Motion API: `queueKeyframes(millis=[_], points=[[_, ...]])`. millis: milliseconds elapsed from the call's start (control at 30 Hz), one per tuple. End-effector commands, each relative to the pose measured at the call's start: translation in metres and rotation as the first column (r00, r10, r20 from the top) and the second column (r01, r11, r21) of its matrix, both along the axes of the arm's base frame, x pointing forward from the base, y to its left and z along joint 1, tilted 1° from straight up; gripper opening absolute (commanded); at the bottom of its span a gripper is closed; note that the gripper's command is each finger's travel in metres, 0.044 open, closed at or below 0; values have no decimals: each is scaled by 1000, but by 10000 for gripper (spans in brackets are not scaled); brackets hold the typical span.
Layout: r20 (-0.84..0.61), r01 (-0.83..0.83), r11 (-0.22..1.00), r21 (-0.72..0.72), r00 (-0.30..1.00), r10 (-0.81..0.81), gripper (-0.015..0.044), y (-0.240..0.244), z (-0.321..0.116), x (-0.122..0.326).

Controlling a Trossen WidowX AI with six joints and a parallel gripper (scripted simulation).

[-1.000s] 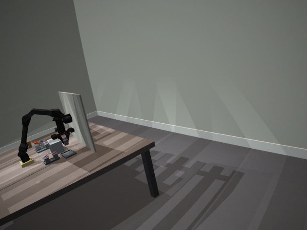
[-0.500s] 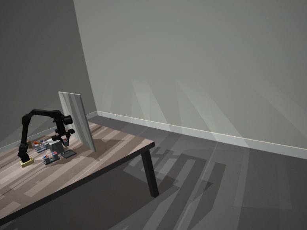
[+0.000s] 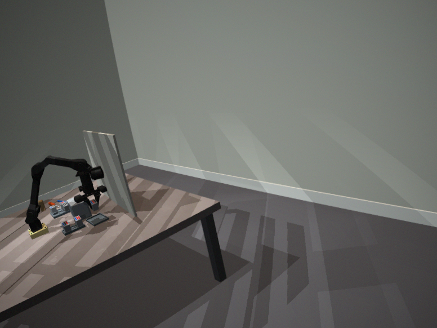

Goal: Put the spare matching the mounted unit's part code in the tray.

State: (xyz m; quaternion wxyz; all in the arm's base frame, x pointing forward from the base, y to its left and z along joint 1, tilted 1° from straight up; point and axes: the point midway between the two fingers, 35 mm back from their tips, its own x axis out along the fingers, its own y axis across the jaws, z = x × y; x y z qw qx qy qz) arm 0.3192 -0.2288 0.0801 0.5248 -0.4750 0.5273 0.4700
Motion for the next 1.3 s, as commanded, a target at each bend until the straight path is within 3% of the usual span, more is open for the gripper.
queueKeyframes(millis=[0, 1267], points=[[0, -4, 1000, -3, 1000, 4, 0, 0, -3, 0], [-1, -4, 1000, -3, 1000, 4, 0, 2, -30, -4]])
